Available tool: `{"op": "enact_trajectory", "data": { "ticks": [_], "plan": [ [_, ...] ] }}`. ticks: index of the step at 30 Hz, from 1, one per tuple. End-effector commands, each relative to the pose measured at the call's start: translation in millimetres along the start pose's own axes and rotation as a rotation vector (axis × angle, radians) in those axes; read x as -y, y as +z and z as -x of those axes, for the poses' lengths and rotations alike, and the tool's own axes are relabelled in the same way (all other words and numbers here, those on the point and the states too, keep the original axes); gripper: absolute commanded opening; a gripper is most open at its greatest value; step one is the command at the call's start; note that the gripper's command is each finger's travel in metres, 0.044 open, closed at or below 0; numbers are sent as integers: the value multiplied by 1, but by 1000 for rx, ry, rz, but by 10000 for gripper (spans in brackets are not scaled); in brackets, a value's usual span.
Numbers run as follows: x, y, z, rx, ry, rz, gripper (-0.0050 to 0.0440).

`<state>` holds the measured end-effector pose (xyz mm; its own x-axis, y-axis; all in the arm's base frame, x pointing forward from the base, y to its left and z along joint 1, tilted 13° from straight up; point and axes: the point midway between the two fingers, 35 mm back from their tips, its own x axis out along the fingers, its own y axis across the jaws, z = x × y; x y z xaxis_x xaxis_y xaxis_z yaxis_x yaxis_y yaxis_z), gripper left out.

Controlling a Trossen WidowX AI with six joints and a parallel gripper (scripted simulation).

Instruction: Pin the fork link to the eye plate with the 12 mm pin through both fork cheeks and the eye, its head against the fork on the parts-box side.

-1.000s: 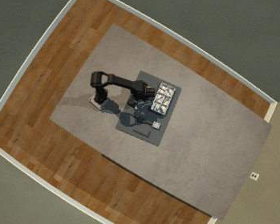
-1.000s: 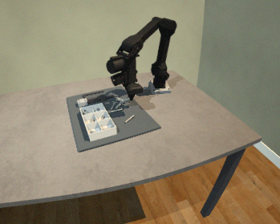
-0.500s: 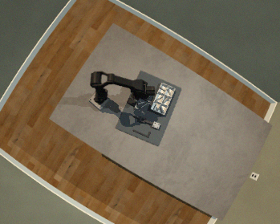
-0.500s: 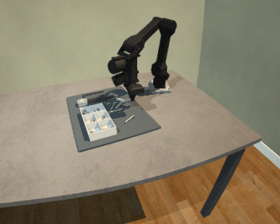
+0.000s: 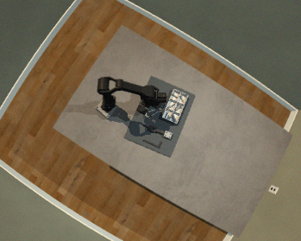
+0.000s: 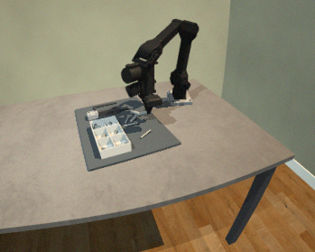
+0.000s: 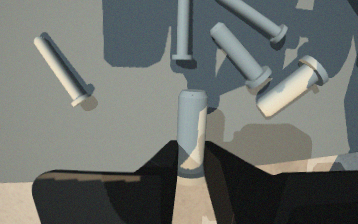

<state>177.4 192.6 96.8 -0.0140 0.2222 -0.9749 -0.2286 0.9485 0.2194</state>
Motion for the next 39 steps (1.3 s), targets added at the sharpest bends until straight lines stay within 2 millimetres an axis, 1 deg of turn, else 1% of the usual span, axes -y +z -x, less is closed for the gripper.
{"op": "enact_trajectory", "data": {
  "ticks": [1,13,16,18,30,33,36,39],
  "plan": [
    [0,-1,-2,0,-3,-2,-50],
    [0,-1,-14,-3,-4,-2,-50],
    [0,-1,-13,6,1,0,-50],
    [0,-1,-18,-3,-4,-2,-50],
    [0,-1,-30,-2,-4,-2,-50],
    [0,-1,-28,8,2,0,-50],
    [0,-2,-33,-2,-4,-2,-50],
    [0,-1,-34,1,-2,-2,-50]
  ]
}}
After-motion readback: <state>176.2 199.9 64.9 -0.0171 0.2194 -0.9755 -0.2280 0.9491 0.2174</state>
